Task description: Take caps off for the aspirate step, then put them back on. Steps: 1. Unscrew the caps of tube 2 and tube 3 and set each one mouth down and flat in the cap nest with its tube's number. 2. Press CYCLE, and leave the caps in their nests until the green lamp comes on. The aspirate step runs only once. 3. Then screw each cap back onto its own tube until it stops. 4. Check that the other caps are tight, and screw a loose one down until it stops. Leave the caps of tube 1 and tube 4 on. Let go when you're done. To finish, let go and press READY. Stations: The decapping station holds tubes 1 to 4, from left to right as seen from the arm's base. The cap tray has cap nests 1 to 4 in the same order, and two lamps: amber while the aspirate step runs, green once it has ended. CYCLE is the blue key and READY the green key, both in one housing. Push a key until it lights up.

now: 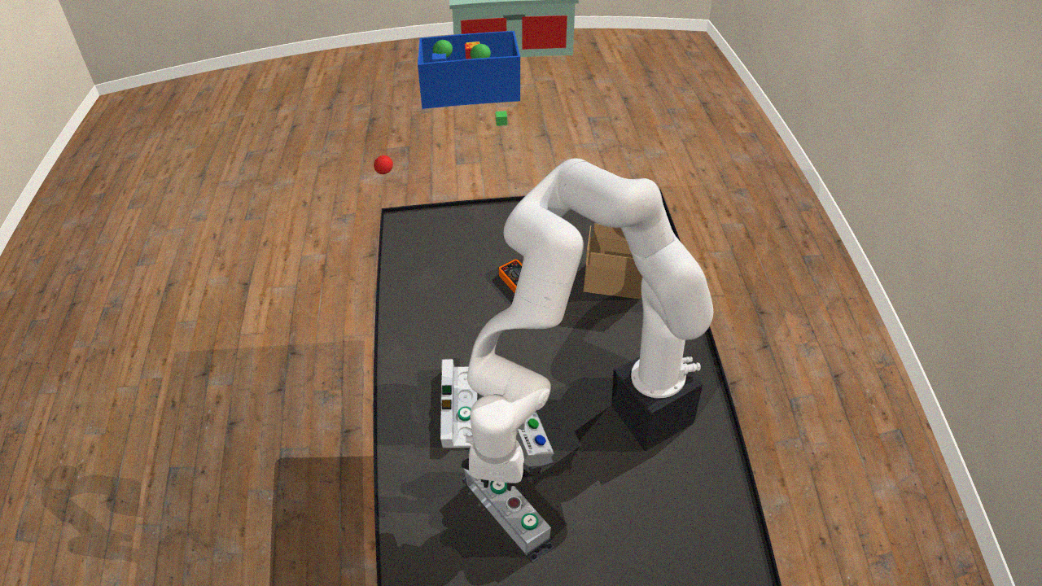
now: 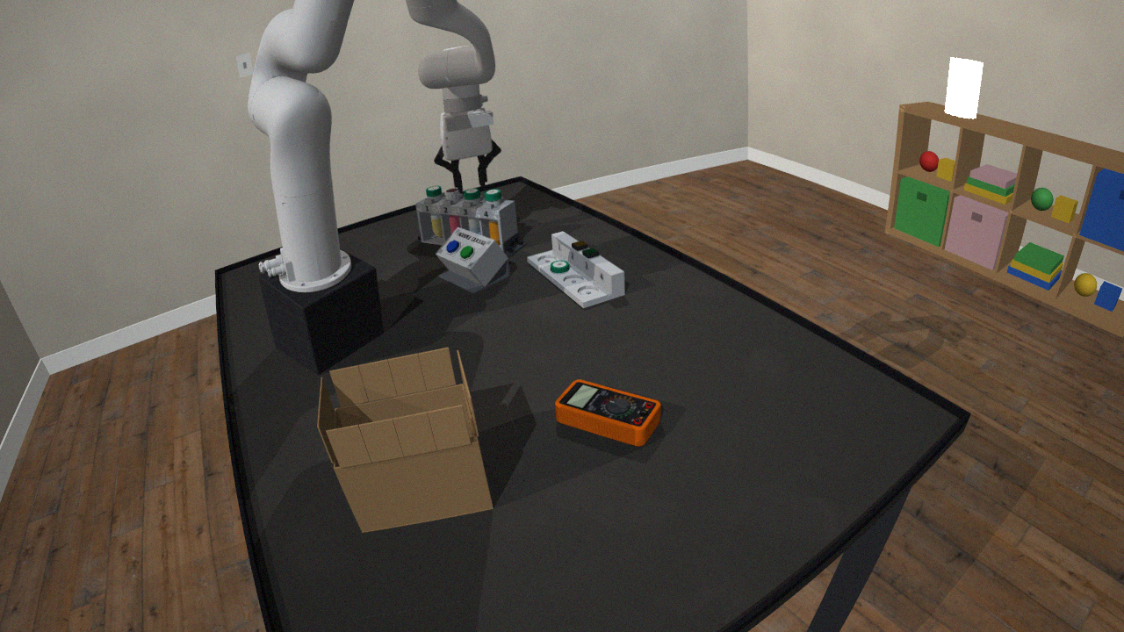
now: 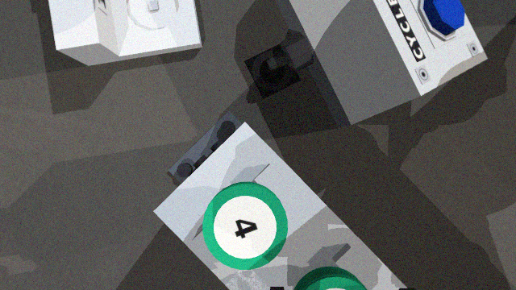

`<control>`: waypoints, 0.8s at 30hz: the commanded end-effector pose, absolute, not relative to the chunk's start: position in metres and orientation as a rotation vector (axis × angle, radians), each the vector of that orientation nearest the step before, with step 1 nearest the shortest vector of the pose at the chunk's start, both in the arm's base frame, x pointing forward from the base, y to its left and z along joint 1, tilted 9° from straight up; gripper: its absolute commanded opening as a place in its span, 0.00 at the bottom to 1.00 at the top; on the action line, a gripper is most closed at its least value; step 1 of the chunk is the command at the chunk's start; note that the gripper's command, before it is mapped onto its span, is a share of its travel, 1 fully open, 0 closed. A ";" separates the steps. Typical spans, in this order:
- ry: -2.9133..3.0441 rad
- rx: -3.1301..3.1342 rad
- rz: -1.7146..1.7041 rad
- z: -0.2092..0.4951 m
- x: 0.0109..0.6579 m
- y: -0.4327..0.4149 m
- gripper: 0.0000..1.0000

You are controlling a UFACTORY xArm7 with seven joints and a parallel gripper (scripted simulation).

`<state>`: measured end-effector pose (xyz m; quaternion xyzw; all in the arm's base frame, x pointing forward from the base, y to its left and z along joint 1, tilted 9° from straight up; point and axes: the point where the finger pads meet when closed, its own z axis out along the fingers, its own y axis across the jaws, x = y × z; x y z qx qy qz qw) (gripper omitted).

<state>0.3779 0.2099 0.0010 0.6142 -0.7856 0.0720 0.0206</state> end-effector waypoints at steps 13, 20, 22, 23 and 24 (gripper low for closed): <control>-2.439 1.908 0.226 -0.009 0.380 0.210 0.46; -2.439 1.908 0.226 -0.013 0.380 0.209 0.46; -2.439 1.908 0.226 -0.014 0.380 0.209 0.46; -2.439 1.908 0.226 -0.014 0.380 0.209 0.46; -2.439 1.908 0.226 -0.015 0.380 0.209 0.46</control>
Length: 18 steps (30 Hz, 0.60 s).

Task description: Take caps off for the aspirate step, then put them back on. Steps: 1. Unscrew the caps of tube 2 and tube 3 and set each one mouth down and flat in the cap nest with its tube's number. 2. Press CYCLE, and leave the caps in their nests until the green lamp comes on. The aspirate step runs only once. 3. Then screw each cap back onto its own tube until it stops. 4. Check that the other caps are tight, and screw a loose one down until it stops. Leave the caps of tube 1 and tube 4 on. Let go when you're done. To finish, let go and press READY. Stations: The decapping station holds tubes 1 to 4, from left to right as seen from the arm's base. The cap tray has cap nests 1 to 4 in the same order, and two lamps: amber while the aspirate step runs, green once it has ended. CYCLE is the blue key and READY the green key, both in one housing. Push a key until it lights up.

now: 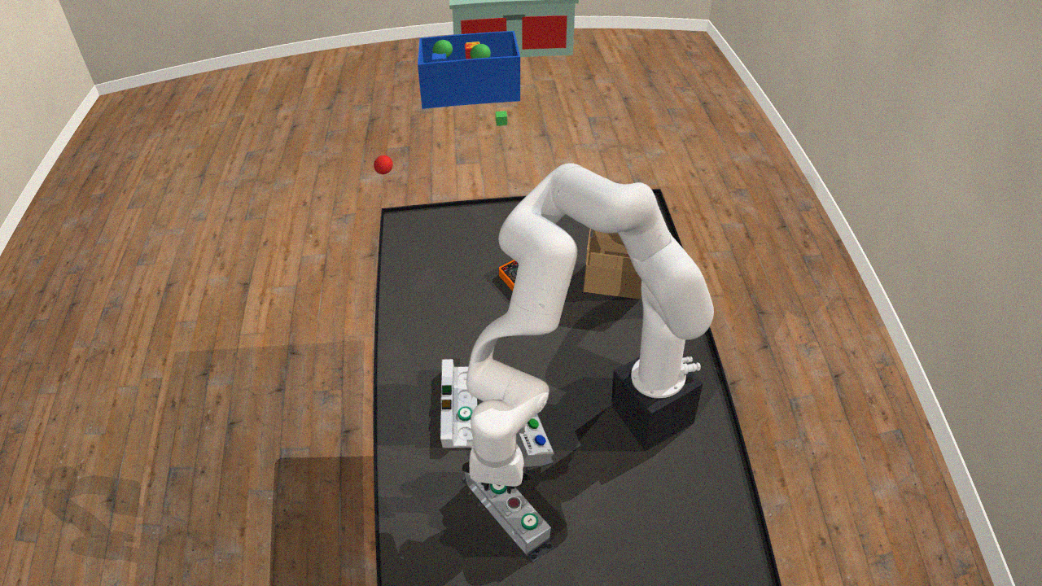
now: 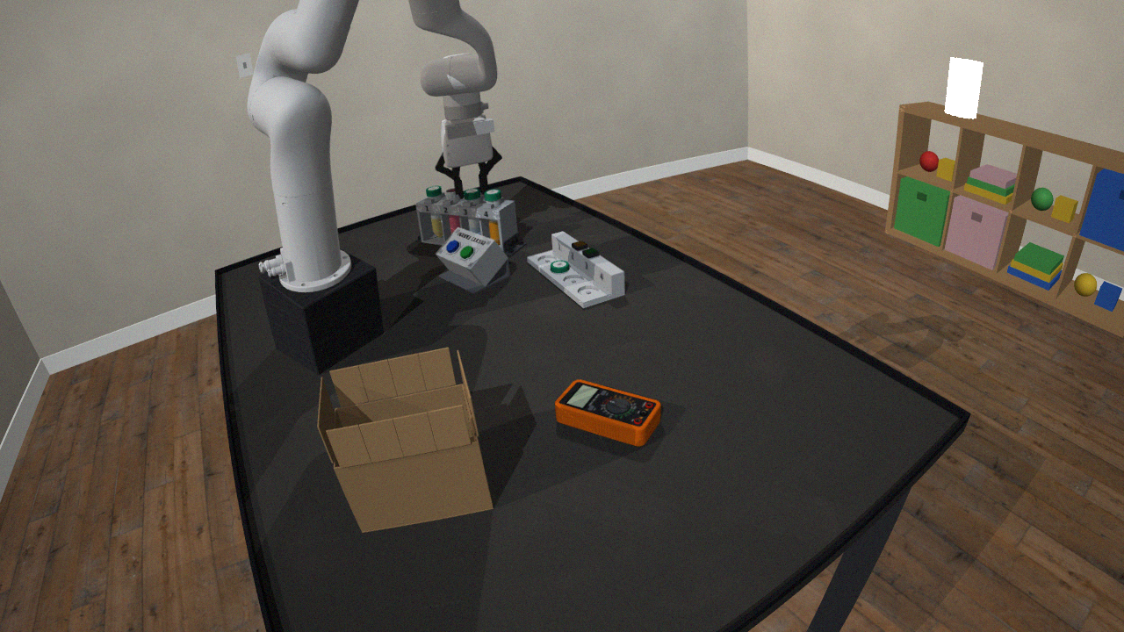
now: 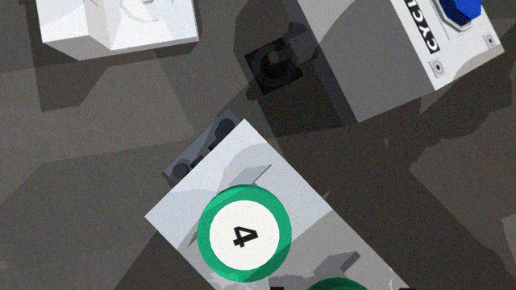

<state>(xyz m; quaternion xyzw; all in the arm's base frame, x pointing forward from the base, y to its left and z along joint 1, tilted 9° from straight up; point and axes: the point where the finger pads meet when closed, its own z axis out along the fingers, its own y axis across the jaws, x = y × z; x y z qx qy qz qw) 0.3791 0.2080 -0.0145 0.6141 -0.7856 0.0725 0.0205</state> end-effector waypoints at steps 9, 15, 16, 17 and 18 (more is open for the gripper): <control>-2.439 1.908 0.226 -0.017 0.381 0.209 0.46; -2.439 1.908 0.226 -0.017 0.381 0.209 0.00; -2.439 1.908 0.226 -0.017 0.381 0.209 0.00; -2.439 1.908 0.226 -0.017 0.381 0.209 0.00; -2.439 1.908 0.226 -0.017 0.381 0.209 0.00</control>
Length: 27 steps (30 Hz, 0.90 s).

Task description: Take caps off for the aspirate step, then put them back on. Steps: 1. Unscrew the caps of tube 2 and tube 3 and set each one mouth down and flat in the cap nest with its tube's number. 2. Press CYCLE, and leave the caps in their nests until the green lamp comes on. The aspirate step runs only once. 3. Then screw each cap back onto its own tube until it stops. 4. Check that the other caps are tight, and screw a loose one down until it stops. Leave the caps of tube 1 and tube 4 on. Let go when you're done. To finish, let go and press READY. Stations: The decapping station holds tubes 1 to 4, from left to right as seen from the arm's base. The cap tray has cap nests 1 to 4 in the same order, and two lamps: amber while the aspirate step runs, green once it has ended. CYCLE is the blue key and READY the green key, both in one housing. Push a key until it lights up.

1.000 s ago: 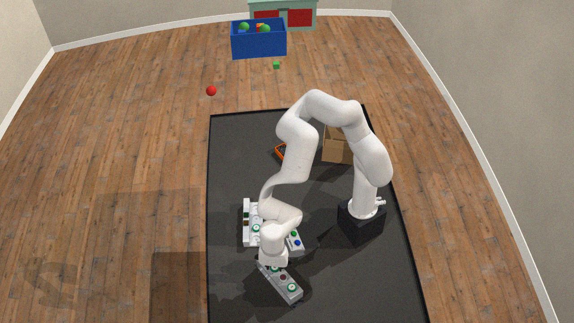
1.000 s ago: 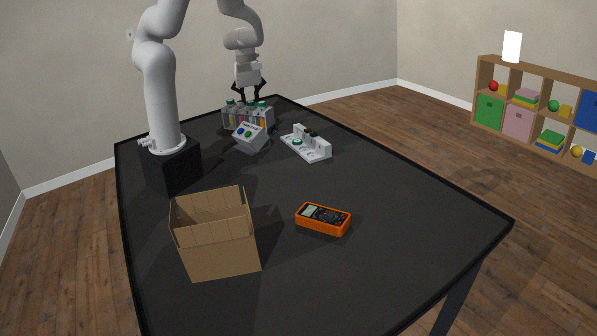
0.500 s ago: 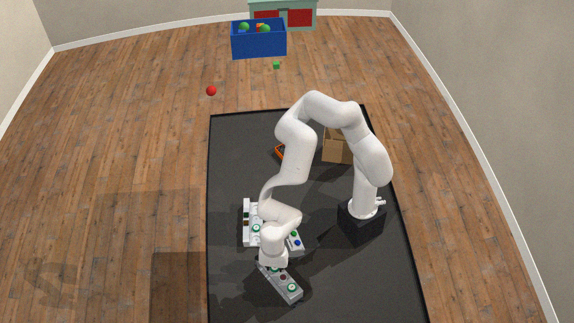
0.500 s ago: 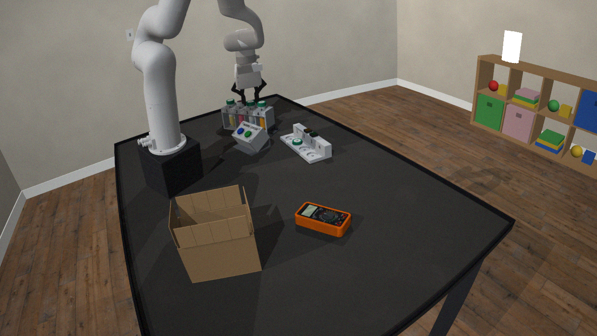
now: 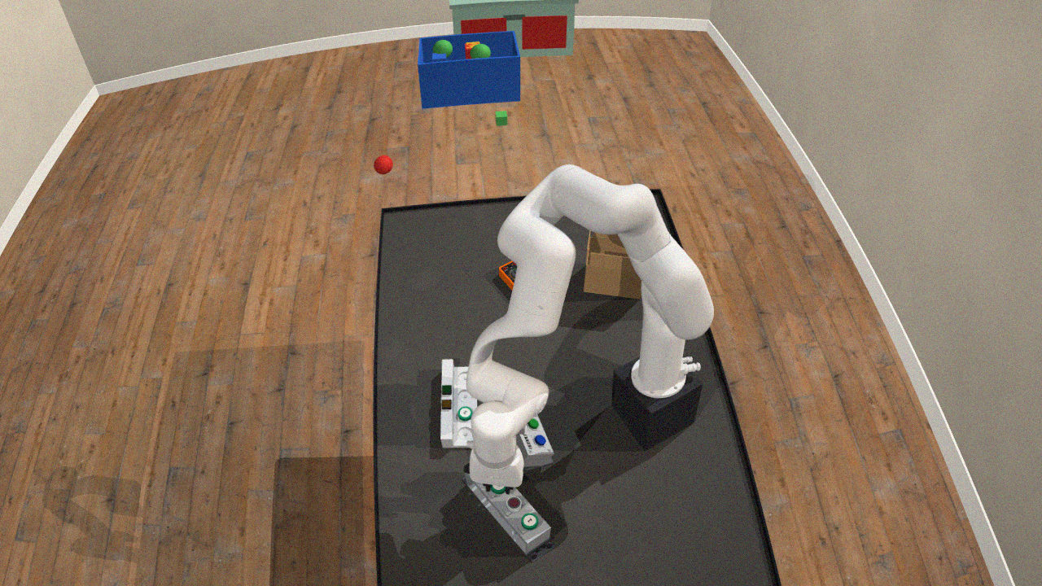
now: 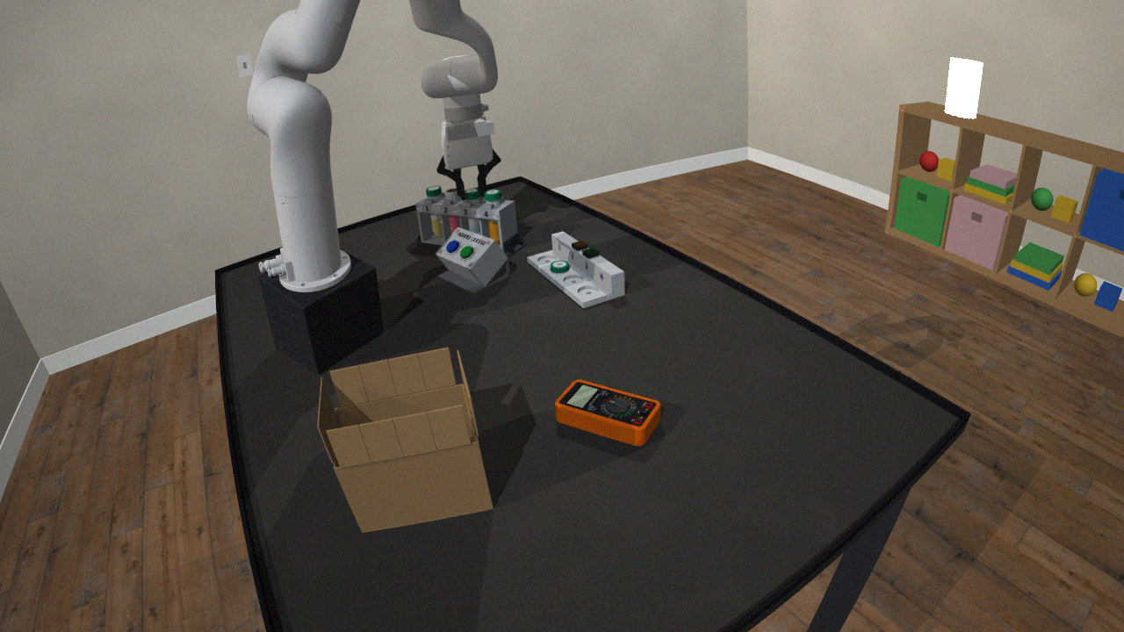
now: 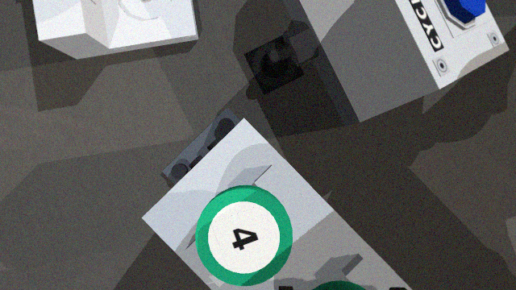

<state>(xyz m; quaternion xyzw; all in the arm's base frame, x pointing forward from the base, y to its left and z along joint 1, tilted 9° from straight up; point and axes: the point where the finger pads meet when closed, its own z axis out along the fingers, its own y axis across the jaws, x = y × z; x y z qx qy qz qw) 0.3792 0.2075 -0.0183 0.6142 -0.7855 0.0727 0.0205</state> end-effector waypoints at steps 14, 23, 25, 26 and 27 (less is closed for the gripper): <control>-1.994 2.334 0.208 -0.017 0.381 0.209 0.00; -1.546 2.627 0.187 -0.017 0.381 0.209 0.00; -1.410 2.696 0.179 -0.017 0.381 0.209 0.00; -1.341 2.728 0.176 -0.017 0.381 0.209 0.00; -1.272 2.758 0.172 -0.017 0.381 0.209 0.00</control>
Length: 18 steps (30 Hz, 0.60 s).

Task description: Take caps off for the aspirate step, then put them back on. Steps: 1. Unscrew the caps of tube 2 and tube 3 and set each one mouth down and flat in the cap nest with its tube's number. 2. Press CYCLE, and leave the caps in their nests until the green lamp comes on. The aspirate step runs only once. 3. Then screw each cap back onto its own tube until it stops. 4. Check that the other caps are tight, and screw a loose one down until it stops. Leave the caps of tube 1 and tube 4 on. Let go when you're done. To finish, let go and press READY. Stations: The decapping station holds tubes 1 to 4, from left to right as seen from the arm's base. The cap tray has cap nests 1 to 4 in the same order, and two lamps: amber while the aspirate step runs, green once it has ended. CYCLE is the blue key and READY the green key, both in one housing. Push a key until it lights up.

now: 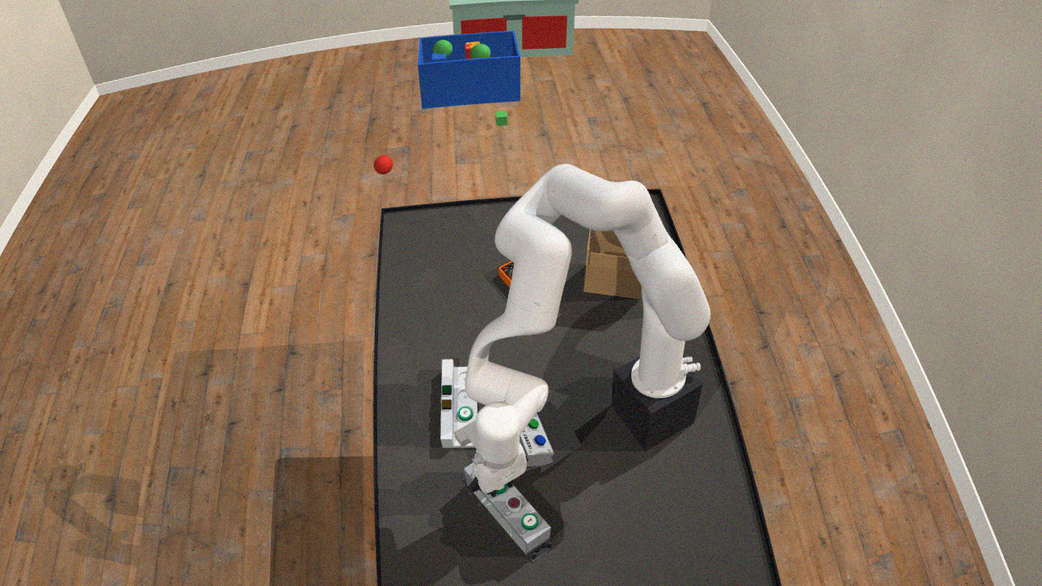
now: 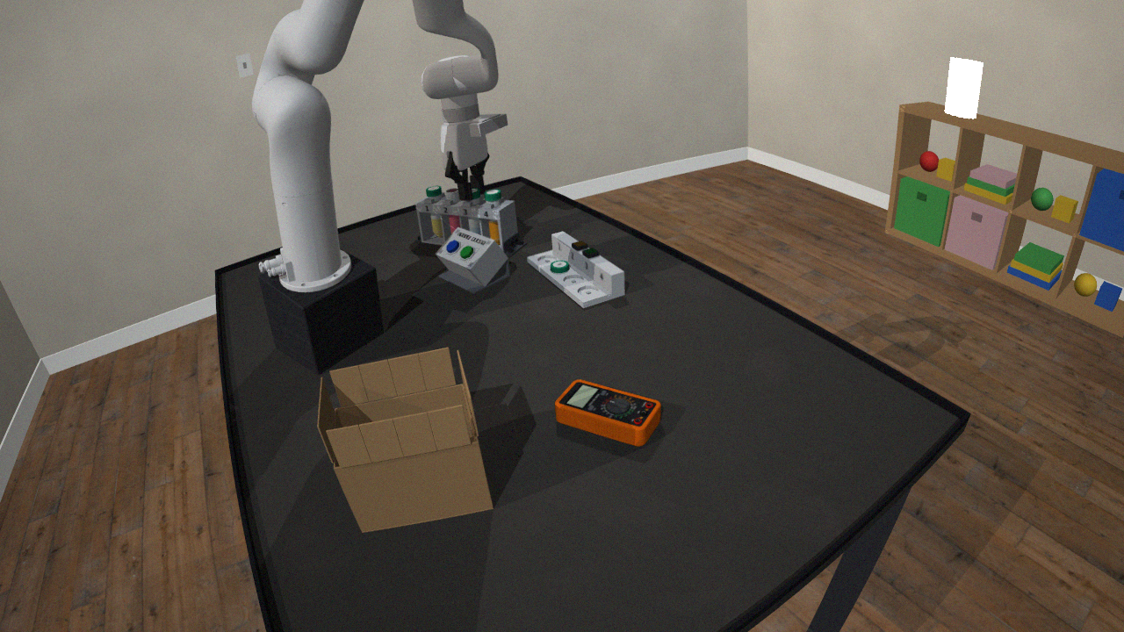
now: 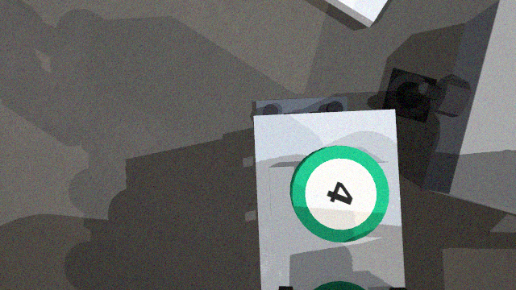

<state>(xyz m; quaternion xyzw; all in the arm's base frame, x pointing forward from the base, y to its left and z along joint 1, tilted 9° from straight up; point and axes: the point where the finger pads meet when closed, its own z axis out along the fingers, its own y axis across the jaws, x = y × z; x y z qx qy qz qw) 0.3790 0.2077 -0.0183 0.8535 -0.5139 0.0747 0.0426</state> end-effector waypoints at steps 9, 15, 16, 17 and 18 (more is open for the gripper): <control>-0.707 2.935 0.140 -0.017 0.381 0.209 0.00; -0.365 2.988 0.116 -0.017 0.380 0.209 0.00; -0.365 2.988 0.116 -0.016 0.380 0.209 0.00; -0.365 2.988 0.116 -0.016 0.380 0.209 0.00; -0.365 2.988 0.116 -0.016 0.380 0.209 0.00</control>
